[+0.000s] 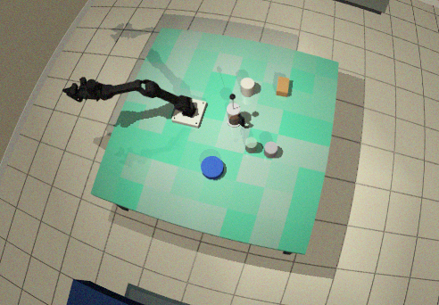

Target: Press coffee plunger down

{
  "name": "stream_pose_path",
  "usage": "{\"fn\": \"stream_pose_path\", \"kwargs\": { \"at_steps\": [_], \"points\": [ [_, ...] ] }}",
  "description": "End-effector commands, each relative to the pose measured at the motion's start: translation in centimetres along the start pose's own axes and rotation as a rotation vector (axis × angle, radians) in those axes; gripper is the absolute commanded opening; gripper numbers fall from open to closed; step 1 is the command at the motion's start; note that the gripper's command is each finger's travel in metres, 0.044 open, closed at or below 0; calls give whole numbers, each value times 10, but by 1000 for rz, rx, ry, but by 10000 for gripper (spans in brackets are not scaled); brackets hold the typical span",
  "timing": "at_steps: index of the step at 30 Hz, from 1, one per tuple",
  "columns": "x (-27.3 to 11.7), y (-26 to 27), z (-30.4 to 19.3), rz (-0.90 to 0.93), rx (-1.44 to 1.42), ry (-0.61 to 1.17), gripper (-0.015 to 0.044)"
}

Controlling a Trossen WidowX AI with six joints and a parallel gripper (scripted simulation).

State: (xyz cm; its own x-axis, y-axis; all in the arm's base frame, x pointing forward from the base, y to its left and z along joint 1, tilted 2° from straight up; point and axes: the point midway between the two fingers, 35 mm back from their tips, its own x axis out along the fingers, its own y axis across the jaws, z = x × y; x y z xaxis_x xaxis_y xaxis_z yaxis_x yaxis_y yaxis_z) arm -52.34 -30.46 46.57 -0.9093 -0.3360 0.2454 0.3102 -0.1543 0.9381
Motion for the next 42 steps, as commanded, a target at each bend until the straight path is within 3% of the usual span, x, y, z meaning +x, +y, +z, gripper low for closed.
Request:
{"fn": "stream_pose_path", "kwargs": {
  "at_steps": [1, 7, 13, 20, 30, 42],
  "points": [
    [-1, 1, -2, 1, -1, 5, 426],
    [-26, 34, -52, 23, 0, 105, 440],
    [-77, 77, -125, 45, -41, 279, 440],
    [-125, 108, -168, 78, -84, 401, 440],
    [-263, 170, -250, 184, -187, 735, 440],
    [-465, 220, -273, 421, -339, 1162, 440]
  ]
}}
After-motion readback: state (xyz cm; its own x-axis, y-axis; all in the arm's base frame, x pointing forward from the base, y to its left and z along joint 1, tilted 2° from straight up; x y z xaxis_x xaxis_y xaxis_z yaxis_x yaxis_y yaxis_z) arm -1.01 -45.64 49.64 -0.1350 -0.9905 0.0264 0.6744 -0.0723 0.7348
